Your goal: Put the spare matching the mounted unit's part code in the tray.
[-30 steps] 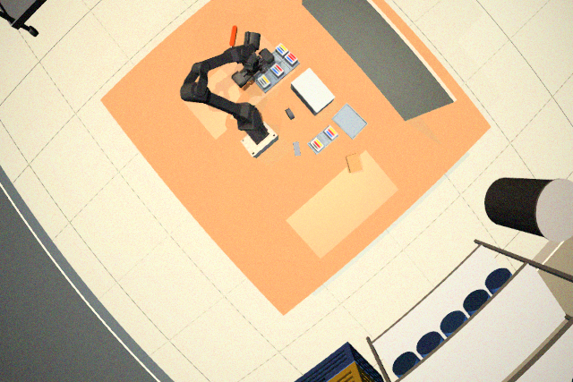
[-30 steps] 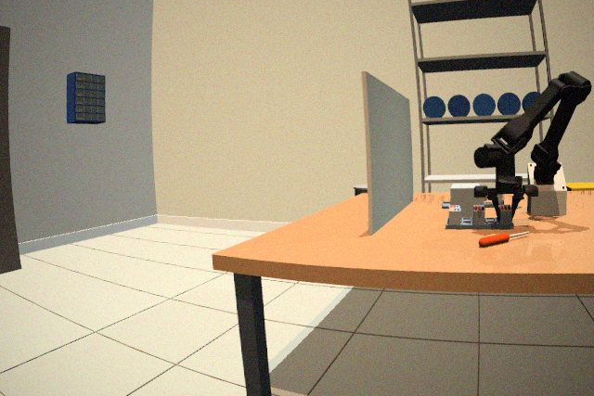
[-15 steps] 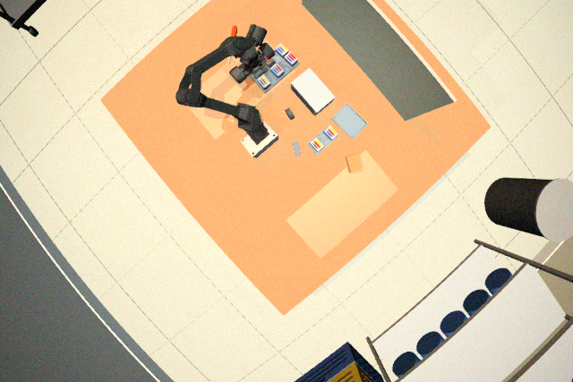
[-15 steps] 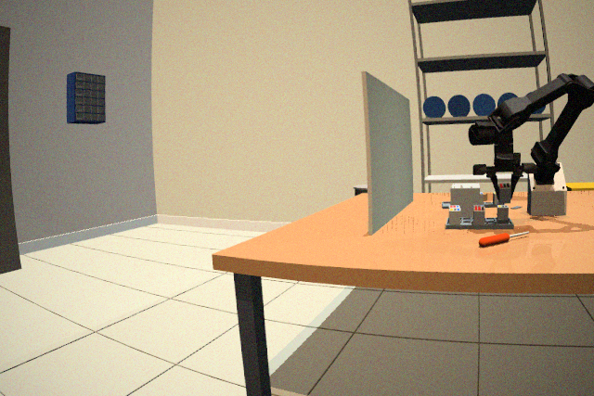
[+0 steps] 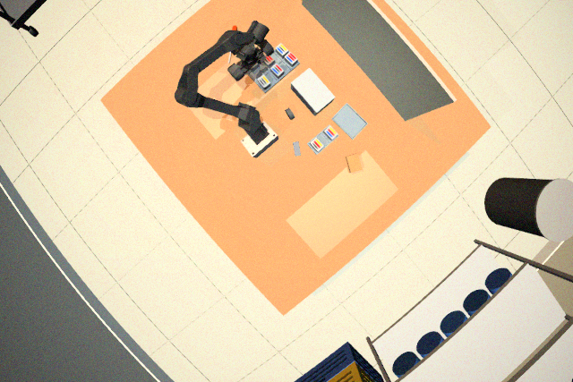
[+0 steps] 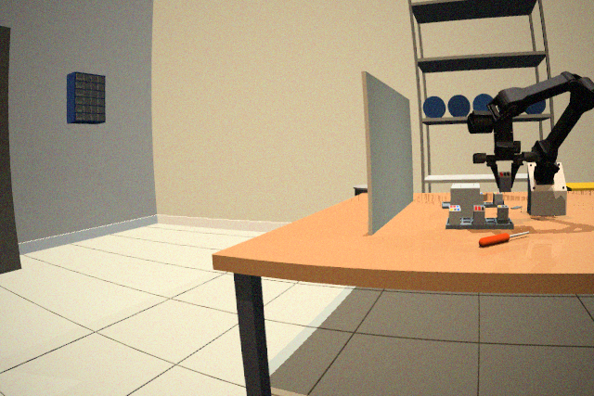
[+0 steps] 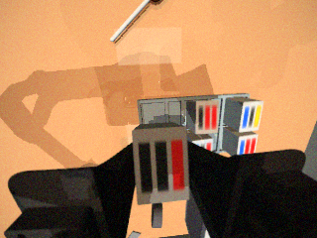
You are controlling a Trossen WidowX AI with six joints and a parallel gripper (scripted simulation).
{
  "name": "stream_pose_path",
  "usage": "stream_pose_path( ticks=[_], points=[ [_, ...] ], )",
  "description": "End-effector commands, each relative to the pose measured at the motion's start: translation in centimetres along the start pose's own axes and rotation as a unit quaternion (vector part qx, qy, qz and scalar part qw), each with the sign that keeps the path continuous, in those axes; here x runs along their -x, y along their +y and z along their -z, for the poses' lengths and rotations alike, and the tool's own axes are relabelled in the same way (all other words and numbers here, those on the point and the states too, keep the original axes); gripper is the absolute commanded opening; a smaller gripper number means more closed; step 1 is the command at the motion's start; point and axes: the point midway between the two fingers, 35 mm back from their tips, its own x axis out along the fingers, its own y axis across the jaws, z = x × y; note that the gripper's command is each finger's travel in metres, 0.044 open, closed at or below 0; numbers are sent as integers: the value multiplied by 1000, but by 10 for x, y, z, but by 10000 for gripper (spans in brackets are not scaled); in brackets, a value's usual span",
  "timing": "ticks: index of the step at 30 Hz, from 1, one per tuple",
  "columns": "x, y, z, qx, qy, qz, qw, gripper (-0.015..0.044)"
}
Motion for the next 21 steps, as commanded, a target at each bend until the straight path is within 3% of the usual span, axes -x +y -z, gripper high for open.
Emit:
stream_pose_path(
  ticks=[1,10,21],
  points=[
    [18,-2,-3,3,-1,1,1000,0],
    [55,1,-10,3,-6,1,1000,0],
    [59,-24,6,-10,9,4,1000,0]
  ],
)
